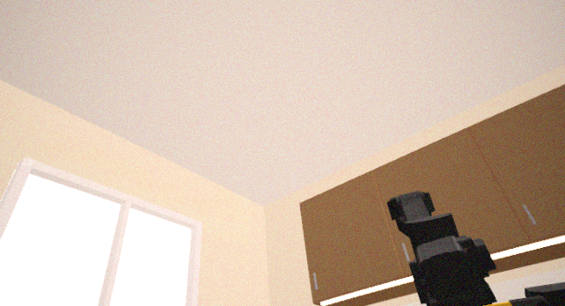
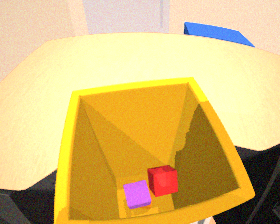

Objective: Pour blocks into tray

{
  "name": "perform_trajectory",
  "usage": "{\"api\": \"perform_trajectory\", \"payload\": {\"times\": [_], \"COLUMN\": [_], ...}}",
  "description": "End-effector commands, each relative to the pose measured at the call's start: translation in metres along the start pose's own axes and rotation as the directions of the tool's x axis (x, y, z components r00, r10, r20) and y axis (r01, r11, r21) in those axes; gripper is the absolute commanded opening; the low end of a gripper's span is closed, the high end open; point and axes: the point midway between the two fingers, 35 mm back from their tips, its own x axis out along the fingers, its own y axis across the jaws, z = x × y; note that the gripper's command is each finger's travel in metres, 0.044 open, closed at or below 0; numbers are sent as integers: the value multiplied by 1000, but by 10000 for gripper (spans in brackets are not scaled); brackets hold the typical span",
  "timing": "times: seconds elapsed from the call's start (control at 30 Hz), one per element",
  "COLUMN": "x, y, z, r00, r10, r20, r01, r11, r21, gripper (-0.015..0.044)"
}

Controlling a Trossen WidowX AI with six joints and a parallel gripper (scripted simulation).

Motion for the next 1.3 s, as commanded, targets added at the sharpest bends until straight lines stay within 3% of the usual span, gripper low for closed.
{"api": "perform_trajectory", "payload": {"times": [0.0,0.6,1.27], "x": [1,3,5], "y": [4,4,5], "z": [3,2,1], "r00": [1000,1000,1000], "r10": [15,15,15], "r20": [7,7,7], "r01": [-16,-17,-16], "r11": [999,902,635], "r21": [52,431,772], "gripper": [0,0,0]}}
